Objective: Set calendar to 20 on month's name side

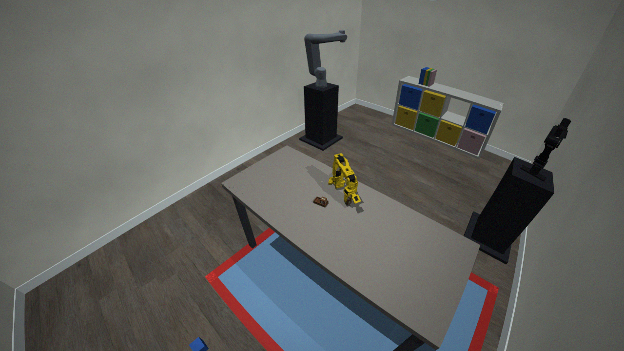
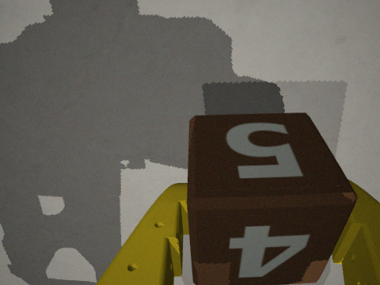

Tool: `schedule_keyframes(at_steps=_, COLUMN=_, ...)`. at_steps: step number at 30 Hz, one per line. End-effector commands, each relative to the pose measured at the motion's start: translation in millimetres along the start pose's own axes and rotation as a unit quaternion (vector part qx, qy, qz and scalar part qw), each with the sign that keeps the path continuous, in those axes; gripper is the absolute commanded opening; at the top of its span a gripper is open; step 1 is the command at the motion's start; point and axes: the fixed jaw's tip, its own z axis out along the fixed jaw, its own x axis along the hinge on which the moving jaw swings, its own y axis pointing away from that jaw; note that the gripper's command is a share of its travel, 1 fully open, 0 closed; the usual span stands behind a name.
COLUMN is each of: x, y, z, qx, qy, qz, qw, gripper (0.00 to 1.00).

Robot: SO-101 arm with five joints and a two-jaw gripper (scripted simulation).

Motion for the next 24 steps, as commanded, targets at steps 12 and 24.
schedule_keyframes(at_steps=12, x=-3.0, y=2.2, z=3.6, qx=0.0, qy=-0.013, qz=-0.009, qw=1.0, gripper=0.0)
schedule_keyframes(at_steps=24, x=-3.1, y=2.2, z=7.1, qx=0.0, qy=-0.012, qz=-0.009, qw=1.0, gripper=0.0)
